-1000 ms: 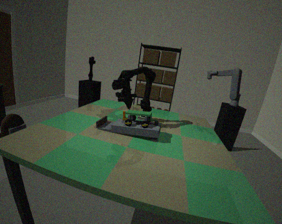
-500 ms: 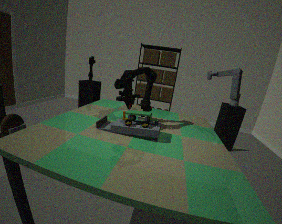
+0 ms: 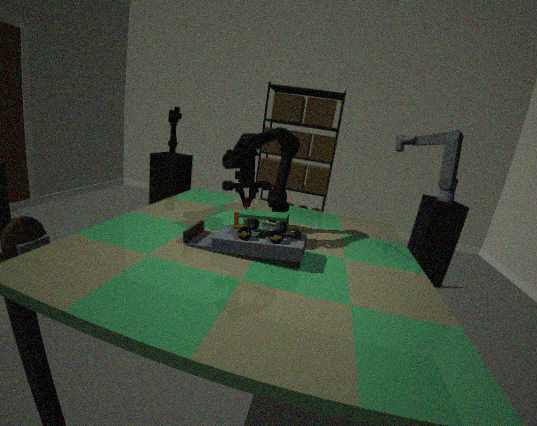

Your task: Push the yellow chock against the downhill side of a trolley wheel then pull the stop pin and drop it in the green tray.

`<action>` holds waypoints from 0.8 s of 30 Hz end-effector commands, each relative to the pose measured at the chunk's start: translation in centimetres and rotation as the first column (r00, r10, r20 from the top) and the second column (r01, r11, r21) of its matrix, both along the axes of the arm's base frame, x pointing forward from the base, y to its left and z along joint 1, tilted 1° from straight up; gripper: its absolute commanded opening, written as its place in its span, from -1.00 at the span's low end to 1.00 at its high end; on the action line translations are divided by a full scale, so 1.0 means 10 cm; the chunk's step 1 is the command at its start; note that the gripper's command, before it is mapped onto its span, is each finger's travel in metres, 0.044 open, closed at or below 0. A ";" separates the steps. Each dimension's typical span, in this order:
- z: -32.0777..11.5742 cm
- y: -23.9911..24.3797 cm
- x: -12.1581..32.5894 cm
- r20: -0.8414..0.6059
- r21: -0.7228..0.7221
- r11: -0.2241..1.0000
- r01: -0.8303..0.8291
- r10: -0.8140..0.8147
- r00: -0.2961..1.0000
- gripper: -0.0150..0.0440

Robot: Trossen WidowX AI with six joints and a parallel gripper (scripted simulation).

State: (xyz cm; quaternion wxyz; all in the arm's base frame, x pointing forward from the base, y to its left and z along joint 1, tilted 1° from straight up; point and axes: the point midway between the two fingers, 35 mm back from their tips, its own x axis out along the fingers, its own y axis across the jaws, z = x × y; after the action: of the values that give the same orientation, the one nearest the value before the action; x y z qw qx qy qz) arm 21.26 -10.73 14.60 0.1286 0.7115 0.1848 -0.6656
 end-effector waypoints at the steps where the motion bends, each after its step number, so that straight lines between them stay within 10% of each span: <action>1: 0.01 0.01 -0.01 -0.008 -0.024 0.992 0.123 -0.123 0.992 -0.49; 24: -0.06 0.02 -0.07 -0.010 -0.073 0.887 0.455 -0.457 0.889 -0.49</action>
State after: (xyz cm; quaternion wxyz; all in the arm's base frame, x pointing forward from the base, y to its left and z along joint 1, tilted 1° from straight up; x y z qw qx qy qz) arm 21.15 -10.47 14.47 -0.0082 0.7223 -0.0038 -0.6916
